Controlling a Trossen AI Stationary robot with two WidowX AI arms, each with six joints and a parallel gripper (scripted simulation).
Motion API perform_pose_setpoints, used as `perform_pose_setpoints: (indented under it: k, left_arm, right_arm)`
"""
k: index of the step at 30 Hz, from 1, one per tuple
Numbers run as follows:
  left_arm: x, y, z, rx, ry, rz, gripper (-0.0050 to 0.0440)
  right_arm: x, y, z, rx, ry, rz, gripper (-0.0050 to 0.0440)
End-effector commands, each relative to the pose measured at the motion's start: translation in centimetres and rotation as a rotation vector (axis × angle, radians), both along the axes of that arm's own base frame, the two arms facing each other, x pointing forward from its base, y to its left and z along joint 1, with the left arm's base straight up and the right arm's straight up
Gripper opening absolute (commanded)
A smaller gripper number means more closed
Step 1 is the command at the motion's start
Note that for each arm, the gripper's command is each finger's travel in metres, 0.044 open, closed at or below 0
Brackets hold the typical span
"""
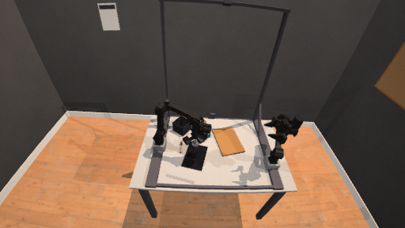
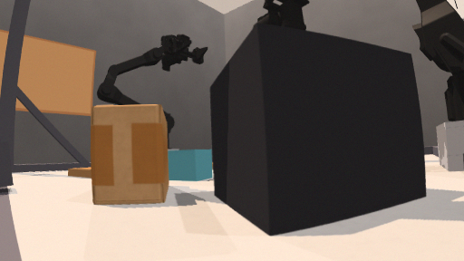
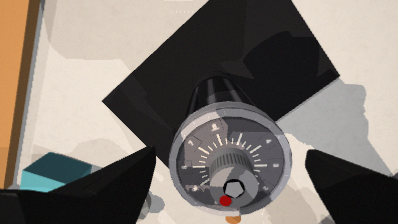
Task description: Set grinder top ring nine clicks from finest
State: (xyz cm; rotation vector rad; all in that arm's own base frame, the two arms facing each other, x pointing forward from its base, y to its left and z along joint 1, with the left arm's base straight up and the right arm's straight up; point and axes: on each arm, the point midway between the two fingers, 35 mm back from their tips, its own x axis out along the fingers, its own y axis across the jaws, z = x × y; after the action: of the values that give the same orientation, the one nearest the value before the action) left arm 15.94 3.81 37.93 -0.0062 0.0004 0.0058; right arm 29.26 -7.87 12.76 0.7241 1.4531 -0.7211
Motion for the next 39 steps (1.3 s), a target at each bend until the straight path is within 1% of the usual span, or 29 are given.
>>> perform_pose_setpoints:
  k: [1, 5, 19, 39]
  left_arm:
    - [-0.01, -0.1, 0.3, 0.011, -0.002, -0.006, 0.04]
    - [-0.01, -0.1, 0.3, 0.011, -0.002, -0.006, 0.04]
    - [-0.01, -0.1, 0.3, 0.011, -0.002, -0.006, 0.04]
    - [-0.01, -0.1, 0.3, 0.011, -0.002, -0.006, 0.04]
  right_arm:
    - [0.47, -0.01, 0.77, -0.01, -0.026, -0.005, 0.04]
    - [0.42, -0.01, 0.76, -0.01, -0.026, -0.003, 0.0393]
    - [0.24, 0.01, 0.72, -0.009, -0.026, 0.001, 0.03]
    - [0.24, 0.05, 0.69, -0.009, -0.026, 0.001, 0.0294]
